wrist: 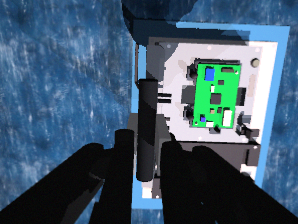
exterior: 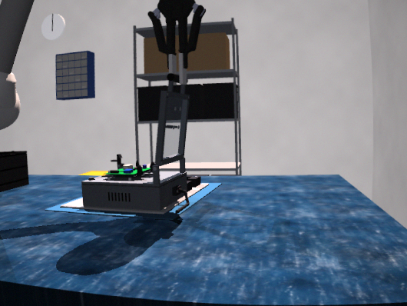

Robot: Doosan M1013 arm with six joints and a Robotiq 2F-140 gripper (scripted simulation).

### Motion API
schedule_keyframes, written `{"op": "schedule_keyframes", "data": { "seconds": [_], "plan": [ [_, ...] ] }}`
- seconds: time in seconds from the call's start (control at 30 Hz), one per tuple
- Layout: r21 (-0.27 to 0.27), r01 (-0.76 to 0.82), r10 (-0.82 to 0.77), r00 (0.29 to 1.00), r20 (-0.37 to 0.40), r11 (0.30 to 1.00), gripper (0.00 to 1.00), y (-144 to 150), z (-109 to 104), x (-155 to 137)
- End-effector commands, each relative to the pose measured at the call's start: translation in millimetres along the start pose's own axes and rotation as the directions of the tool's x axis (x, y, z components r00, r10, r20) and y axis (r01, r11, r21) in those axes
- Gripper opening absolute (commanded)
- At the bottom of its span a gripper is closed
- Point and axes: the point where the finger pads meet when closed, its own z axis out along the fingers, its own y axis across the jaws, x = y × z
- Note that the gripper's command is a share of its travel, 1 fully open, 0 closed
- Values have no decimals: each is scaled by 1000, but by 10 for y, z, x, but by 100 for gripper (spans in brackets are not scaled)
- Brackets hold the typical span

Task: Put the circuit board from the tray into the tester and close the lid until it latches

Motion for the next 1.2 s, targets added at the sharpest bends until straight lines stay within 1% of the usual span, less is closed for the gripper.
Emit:
{"op": "schedule_keyframes", "data": {
  "seconds": [0.0, 0.37, 1.17],
  "plan": [
    [-1, 0, 0, 1000, 0, 1000, 0, 37, -1, 0],
    [-1, 0, 0, 1000, 0, 1000, 0, 138, -9, 0],
    [-1, 0, 0, 1000, 0, 1000, 0, 458, 3, 0]
  ]
}}
